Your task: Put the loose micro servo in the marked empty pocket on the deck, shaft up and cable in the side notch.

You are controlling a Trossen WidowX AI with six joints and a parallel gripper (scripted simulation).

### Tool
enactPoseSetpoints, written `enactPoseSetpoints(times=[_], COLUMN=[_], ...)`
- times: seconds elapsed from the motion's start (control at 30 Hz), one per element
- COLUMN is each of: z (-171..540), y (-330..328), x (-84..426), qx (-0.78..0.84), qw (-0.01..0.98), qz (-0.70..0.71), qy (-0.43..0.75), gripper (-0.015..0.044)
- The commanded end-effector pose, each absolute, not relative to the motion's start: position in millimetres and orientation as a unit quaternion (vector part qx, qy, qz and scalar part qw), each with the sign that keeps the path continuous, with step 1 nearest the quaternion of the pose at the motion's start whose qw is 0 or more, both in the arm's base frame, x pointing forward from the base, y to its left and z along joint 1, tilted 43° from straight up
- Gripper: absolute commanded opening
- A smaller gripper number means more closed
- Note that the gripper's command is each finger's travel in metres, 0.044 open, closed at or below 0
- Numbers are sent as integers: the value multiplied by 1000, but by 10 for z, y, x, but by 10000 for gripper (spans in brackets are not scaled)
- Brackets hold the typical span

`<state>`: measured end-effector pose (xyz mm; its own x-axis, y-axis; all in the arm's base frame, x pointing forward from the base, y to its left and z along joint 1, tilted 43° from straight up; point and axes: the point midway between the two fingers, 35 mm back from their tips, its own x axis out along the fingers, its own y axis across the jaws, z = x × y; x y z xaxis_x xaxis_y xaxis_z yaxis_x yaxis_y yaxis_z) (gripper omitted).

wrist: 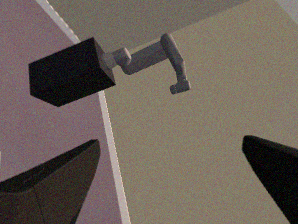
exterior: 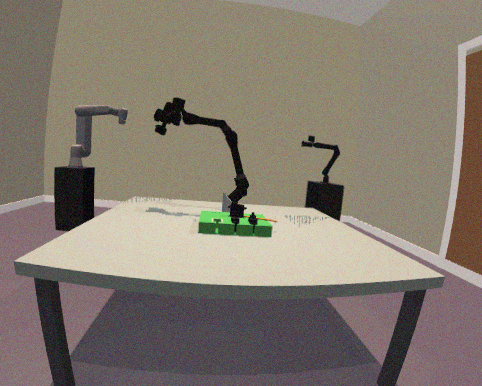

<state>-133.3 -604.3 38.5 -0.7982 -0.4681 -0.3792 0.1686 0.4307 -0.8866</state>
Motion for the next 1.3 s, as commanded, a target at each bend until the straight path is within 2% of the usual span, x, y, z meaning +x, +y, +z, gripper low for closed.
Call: enactPoseSetpoints(times=[0.0, 0.63, 1.27], z=[314, 61, -67], y=[-6032, -5546, -4248], x=[-1017, 610, 1933], qx=[-115, -211, -265], qw=[344, 521, 639], qz=[-478, -219, 69], qy=[800, 798, 719], gripper=[440, 440, 440])
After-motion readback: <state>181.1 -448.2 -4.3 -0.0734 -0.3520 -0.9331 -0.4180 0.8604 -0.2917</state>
